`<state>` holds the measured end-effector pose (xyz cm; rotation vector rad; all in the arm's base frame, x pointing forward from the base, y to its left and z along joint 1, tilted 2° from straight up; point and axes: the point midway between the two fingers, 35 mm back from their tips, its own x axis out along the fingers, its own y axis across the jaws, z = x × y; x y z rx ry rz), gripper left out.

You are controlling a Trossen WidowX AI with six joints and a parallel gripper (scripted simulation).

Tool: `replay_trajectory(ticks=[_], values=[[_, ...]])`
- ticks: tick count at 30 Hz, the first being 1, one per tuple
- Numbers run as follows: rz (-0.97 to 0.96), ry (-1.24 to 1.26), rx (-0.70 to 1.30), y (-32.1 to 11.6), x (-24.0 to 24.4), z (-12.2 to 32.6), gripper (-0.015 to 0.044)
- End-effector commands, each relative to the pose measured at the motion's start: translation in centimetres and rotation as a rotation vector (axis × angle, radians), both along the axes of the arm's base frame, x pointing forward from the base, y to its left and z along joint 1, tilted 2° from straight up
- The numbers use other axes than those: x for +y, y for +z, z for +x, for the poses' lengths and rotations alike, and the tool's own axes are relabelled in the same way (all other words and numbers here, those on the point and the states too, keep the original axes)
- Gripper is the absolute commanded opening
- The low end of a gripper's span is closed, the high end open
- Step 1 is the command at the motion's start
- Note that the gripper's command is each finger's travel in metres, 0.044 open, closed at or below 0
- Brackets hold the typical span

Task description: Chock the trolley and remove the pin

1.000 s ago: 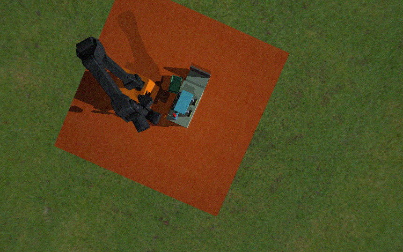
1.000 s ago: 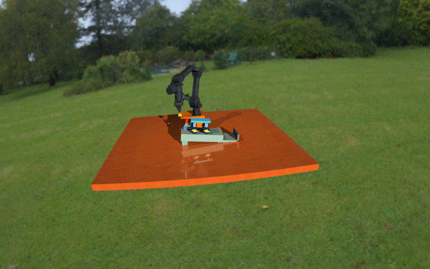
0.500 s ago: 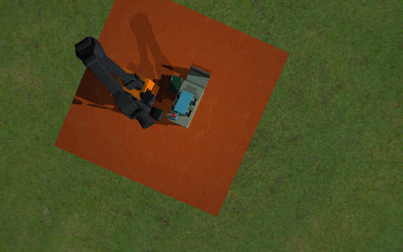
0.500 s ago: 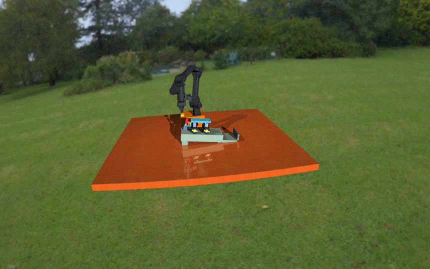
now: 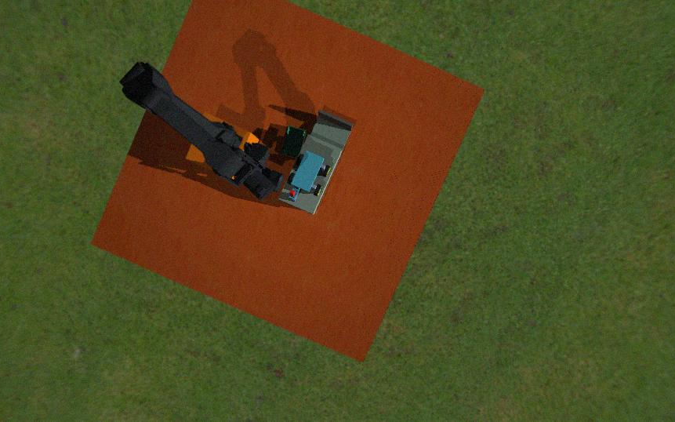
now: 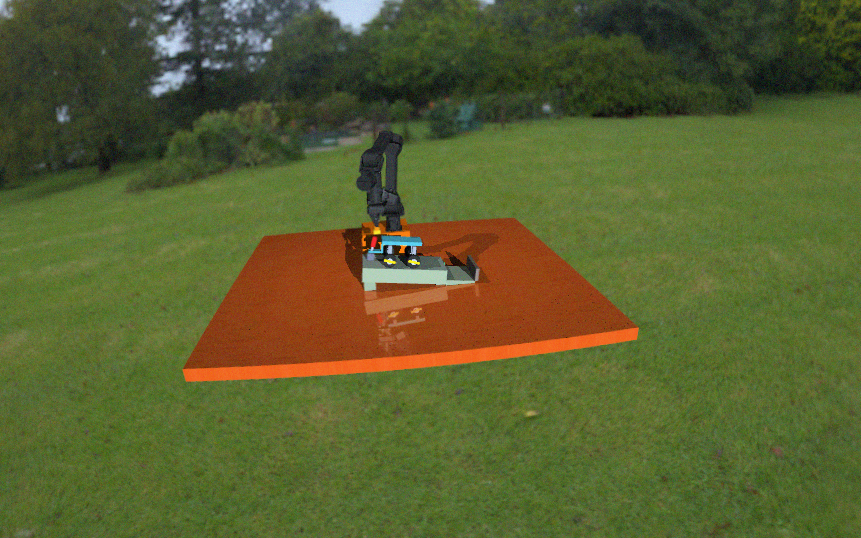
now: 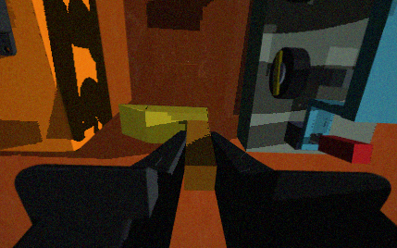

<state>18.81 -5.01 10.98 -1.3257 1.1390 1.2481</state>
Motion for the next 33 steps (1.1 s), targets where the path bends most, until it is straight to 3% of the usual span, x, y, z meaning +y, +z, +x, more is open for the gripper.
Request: replay_trajectory(ticks=[1,33], values=[[-0.003,-0.002,-0.005,-0.1,1.5,0.2,0.0000],[0.006,-0.002,-0.006,-0.7,11.5,1.5,0.0000]])
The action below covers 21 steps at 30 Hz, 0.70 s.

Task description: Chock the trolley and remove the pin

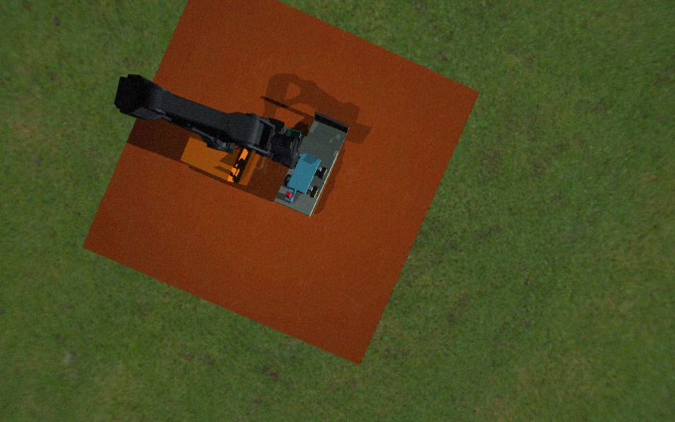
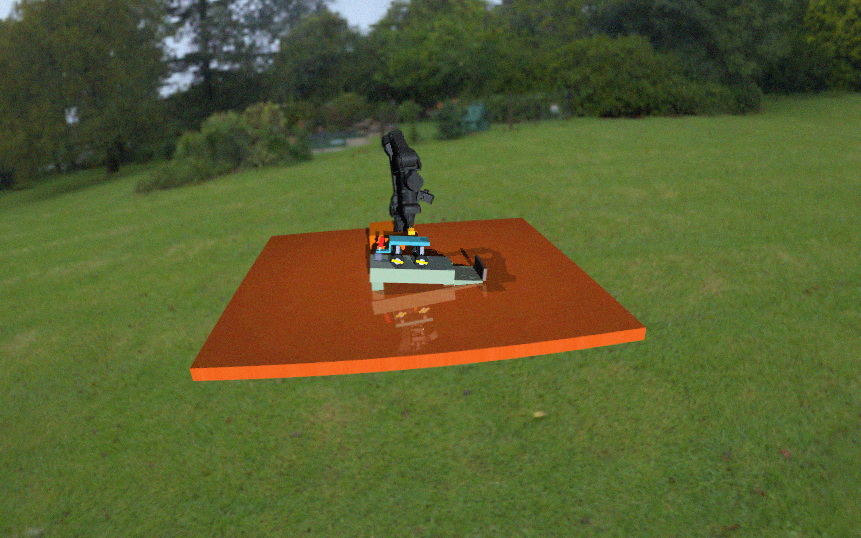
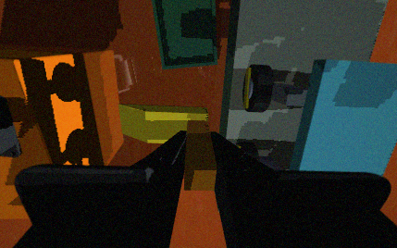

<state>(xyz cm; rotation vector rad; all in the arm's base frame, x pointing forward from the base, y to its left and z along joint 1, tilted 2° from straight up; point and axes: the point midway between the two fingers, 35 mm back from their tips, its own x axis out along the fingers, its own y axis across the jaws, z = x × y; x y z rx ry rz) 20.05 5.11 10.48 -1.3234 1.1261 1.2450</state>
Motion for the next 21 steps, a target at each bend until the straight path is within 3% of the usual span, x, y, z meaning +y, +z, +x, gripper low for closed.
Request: replay_trajectory(ticks=[1,21], values=[[-0.002,-0.002,0.003,-0.2,1.7,0.2,0.0000],[0.004,-0.002,0.002,-0.6,8.8,1.1,0.0000]])
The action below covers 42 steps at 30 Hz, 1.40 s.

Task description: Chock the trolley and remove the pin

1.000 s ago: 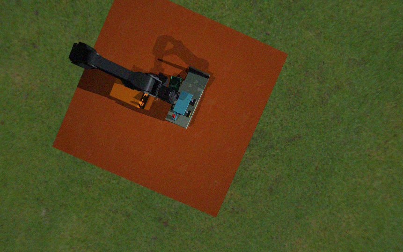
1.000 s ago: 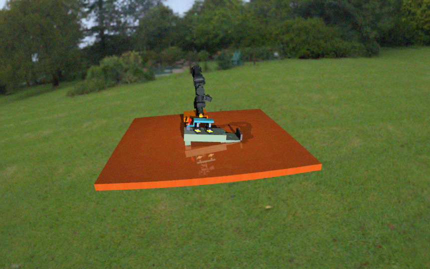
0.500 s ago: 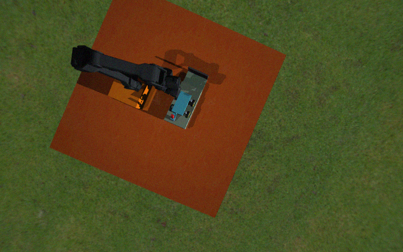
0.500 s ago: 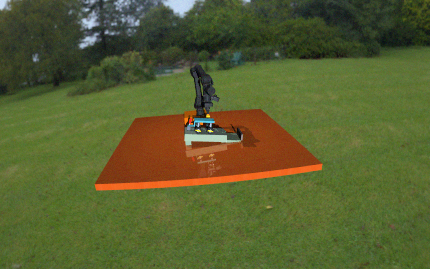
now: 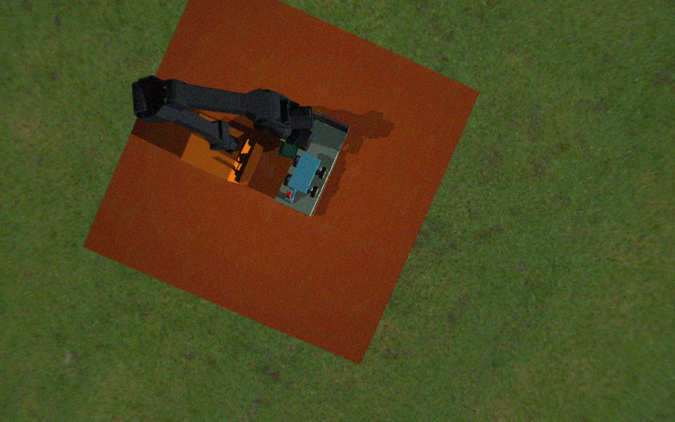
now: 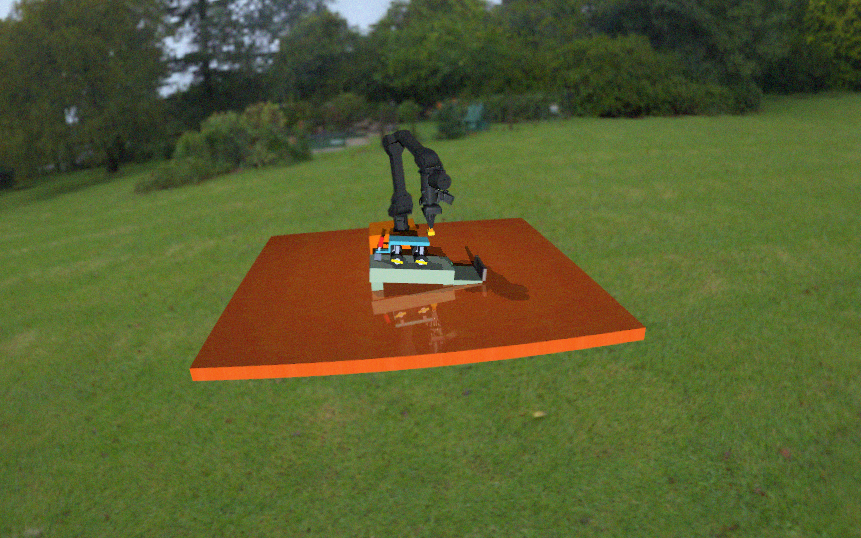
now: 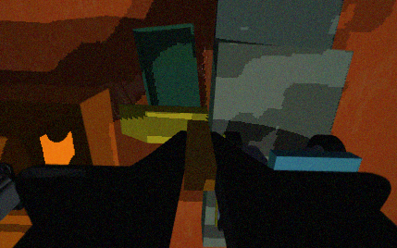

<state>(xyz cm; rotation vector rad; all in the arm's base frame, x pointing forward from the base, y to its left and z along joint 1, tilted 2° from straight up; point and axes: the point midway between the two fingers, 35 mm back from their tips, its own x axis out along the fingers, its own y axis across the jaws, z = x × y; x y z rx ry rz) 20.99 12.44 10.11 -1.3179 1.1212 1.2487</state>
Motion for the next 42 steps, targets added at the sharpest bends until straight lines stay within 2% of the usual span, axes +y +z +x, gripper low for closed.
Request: replay_trajectory(ticks=[1,14,42], values=[[-0.003,-0.002,0.002,-0.3,1.8,0.3,0.0000],[-0.006,0.044,0.003,-0.7,5.1,0.7,0.0000],[-0.121,1.036,0.047,-0.7,5.4,0.7,0.0000]])
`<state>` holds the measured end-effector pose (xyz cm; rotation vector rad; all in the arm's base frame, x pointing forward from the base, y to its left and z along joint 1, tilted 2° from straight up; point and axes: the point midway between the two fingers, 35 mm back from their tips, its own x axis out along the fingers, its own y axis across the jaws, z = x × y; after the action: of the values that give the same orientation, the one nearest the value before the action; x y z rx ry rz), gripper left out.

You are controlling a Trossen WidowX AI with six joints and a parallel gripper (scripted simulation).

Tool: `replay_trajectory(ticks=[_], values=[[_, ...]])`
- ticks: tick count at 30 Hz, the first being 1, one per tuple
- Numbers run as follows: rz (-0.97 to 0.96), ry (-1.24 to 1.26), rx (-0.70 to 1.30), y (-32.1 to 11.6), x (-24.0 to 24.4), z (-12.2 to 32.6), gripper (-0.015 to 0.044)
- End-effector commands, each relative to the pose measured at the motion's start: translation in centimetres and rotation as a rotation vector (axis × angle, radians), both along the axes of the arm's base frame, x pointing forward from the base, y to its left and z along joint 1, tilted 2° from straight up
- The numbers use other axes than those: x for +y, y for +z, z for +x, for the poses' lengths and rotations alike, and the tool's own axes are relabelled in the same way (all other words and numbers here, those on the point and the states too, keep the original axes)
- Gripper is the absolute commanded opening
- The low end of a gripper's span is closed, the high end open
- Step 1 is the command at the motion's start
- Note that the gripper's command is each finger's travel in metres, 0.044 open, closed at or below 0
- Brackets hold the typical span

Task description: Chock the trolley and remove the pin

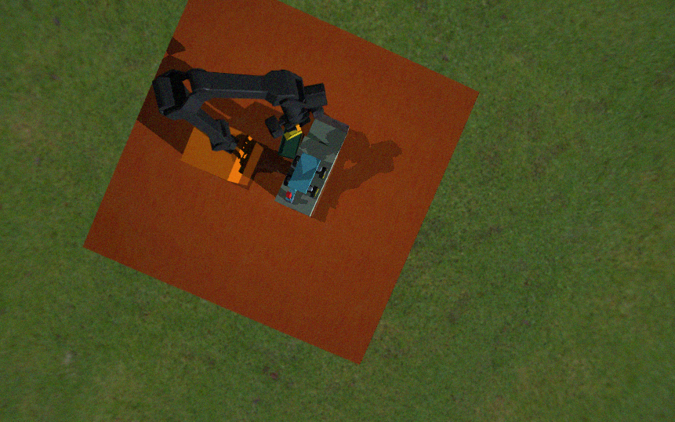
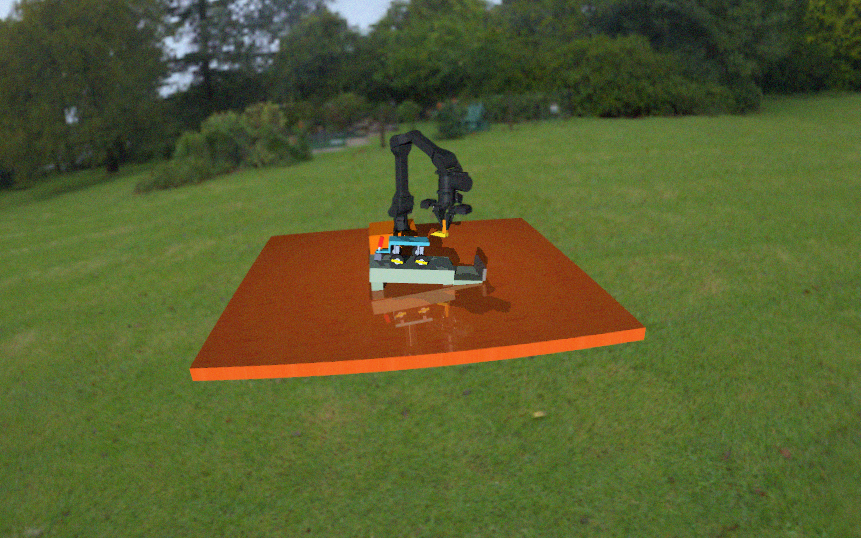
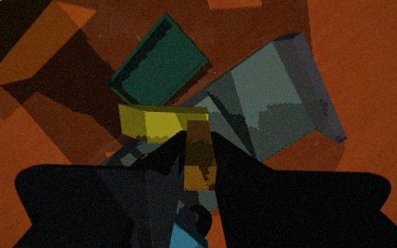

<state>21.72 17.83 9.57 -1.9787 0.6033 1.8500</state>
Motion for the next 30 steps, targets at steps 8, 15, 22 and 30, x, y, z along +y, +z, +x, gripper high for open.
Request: replay_trajectory(ticks=[8,15,22,30], values=[[-0.062,0.435,0.032,-0.2,0.1,-0.1,0.0000],[-0.090,0.662,0.051,-0.2,0.2,-0.1,0.0000],[-0.091,0.668,0.052,-0.2,0.2,-0.1,0.0000],[-0.091,0.668,0.050,-0.4,0.6,1.7,0.0000]])
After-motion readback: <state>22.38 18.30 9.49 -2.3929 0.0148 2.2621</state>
